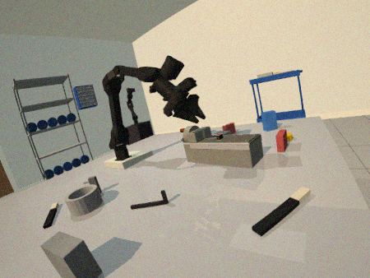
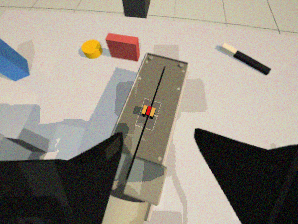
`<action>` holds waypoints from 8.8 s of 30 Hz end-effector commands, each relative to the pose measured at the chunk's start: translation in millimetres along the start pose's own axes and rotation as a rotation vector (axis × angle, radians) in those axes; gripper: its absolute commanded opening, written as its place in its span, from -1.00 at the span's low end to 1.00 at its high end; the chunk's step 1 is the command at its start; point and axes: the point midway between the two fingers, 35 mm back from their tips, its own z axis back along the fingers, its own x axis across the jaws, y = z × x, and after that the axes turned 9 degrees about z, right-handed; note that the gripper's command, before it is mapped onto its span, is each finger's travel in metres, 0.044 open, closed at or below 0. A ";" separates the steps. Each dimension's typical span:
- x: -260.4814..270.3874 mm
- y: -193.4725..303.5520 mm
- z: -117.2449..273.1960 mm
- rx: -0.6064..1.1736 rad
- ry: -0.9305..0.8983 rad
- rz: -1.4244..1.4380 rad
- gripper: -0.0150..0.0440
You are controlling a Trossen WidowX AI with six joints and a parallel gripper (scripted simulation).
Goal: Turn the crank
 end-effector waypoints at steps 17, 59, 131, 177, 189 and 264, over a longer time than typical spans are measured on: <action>0.0 0.0 0.0 0.000 0.000 0.000 -0.49; 0.1 0.0 0.0 0.000 -0.001 0.000 -0.07; 0.3 -0.1 0.1 -0.001 -0.002 0.000 -0.49; 0.3 -0.1 0.1 -0.001 -0.002 0.000 -0.49; 0.4 -0.2 0.1 -0.001 -0.002 -0.001 -0.40; 0.5 -0.2 0.1 -0.001 -0.003 -0.001 0.56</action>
